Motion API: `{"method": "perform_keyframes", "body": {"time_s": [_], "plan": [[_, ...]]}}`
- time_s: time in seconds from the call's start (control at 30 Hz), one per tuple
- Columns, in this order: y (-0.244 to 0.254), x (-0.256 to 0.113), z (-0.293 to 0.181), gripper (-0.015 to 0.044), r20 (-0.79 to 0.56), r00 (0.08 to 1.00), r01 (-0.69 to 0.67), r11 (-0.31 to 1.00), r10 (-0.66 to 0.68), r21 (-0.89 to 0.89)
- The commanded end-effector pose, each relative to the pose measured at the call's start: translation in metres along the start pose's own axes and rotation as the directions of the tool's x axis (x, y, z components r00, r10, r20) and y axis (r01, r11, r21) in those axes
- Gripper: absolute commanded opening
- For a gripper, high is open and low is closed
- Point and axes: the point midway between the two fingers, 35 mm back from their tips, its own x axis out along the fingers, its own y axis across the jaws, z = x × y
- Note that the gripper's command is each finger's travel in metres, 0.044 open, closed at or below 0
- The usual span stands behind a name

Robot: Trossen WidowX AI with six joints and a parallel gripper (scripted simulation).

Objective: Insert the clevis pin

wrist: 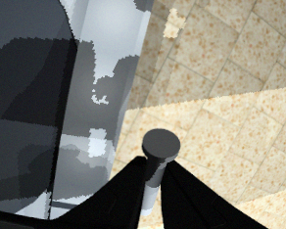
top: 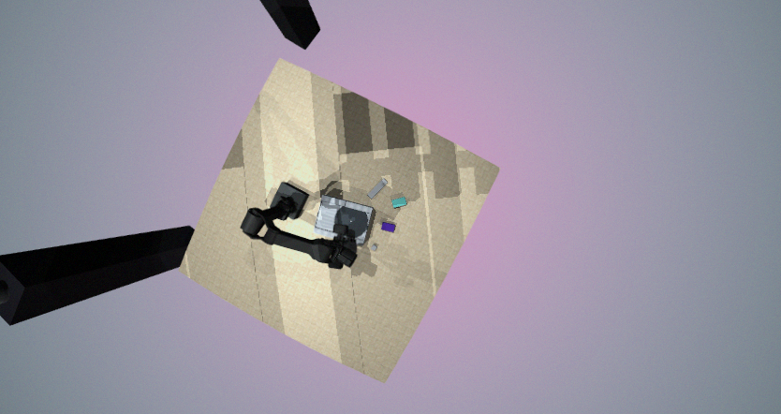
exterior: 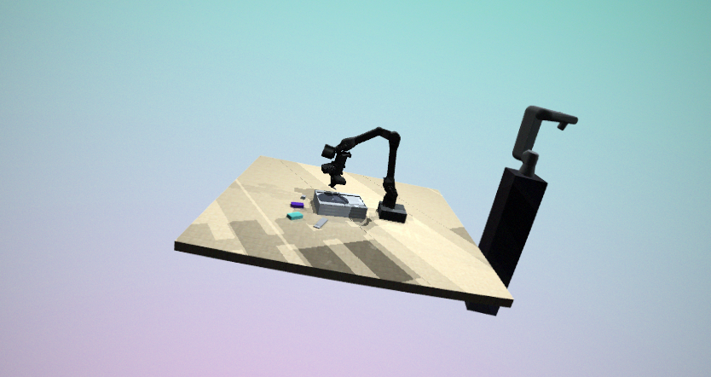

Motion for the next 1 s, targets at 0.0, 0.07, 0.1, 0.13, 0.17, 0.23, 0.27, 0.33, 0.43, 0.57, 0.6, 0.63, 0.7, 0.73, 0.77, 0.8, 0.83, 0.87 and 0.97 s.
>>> {"method": "perform_keyframes", "body": {"time_s": [0.0, 0.07, 0.1, 0.13, 0.17, 0.23, 0.27, 0.33, 0.43, 0.57, 0.6, 0.63, 0.7, 0.73, 0.77, 0.8, 0.83, 0.87, 0.97], "plan": [[0.006, -0.003, 0.005, 0.0, 0.004, 1.0, -0.014, 0.996, 0.014, 0.093], [0.009, -0.004, 0.006, 0.0, 0.004, 1.0, -0.022, 0.988, 0.022, 0.151], [0.011, -0.005, 0.007, 0.0, 0.003, 1.0, -0.026, 0.983, 0.025, 0.18], [0.013, -0.005, 0.008, 0.0, 0.003, 1.0, -0.029, 0.978, 0.029, 0.209], [0.015, -0.006, 0.009, 0.0, 0.003, 0.999, -0.033, 0.971, 0.033, 0.237], [0.019, -0.007, 0.011, 0.0, 0.002, 0.999, -0.039, 0.955, 0.04, 0.293], [0.021, -0.008, 0.011, 0.0, 0.001, 0.999, -0.042, 0.946, 0.044, 0.321], [0.024, -0.009, 0.013, 0.0, 0.0, 0.999, -0.048, 0.925, 0.051, 0.376], [0.03, -0.011, 0.015, 0.0, -0.002, 0.998, -0.054, 0.888, 0.062, 0.456], [0.037, -0.014, 0.018, 0.0, -0.005, 0.997, -0.061, 0.828, 0.077, 0.557], [0.039, -0.015, 0.019, 0.0, -0.006, 0.997, -0.062, 0.811, 0.08, 0.581], [0.041, -0.016, 0.019, 0.0, -0.007, 0.996, -0.062, 0.794, 0.084, 0.605], [0.045, -0.017, 0.021, 0.0, -0.009, 0.996, -0.063, 0.757, 0.091, 0.651], [0.047, -0.018, 0.021, 0.0, -0.01, 0.995, -0.063, 0.737, 0.094, 0.673], [0.049, -0.018, 0.022, 0.0, -0.011, 0.995, -0.063, 0.717, 0.098, 0.694], [0.051, -0.019, 0.022, 0.0, -0.012, 0.995, -0.062, 0.697, 0.101, 0.715], [0.053, -0.02, 0.023, 0.0, -0.013, 0.994, -0.061, 0.675, 0.105, 0.735], [0.055, -0.021, 0.024, 0.0, -0.015, 0.994, -0.06, 0.653, 0.108, 0.755], [0.06, -0.023, 0.025, 0.0, -0.018, 0.993, -0.055, 0.585, 0.118, 0.809]]}}
